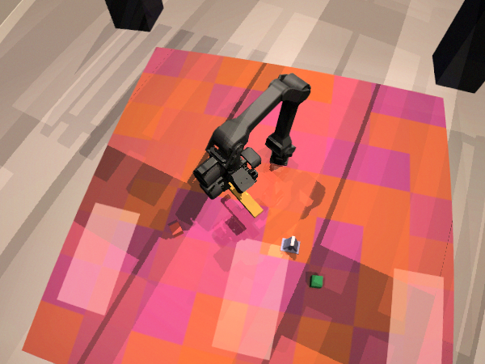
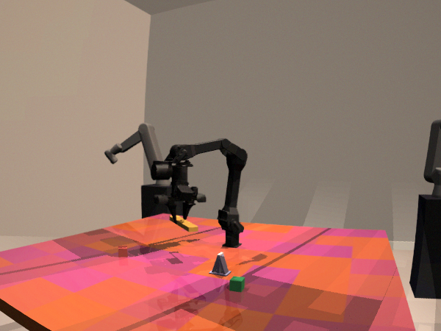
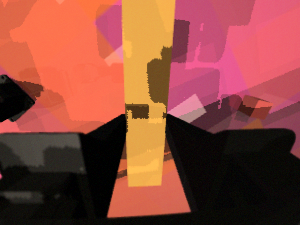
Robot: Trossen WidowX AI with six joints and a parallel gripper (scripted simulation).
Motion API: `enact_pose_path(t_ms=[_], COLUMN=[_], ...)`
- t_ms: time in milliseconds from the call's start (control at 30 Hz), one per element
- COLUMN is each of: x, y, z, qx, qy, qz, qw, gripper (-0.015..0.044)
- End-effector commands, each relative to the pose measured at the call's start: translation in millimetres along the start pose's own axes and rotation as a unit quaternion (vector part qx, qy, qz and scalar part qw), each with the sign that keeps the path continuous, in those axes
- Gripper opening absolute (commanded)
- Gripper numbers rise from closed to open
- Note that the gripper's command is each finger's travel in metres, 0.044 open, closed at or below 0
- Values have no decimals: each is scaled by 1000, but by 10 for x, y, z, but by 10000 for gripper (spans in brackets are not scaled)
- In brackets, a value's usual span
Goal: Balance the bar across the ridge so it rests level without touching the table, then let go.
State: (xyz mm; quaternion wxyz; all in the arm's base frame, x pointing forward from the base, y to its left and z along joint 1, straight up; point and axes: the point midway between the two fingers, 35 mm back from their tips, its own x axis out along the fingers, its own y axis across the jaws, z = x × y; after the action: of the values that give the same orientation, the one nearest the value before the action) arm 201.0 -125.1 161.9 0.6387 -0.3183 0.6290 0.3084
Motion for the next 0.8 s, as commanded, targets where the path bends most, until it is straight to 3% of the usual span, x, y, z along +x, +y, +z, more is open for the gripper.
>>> enact_pose_path(t_ms=[0,767], x=[-16,-37], y=[-37,-95], z=[113,882], qx=[-17,-137], qy=[2,-1], qz=[-1,-1], qw=[1000,991], gripper=[0,0])
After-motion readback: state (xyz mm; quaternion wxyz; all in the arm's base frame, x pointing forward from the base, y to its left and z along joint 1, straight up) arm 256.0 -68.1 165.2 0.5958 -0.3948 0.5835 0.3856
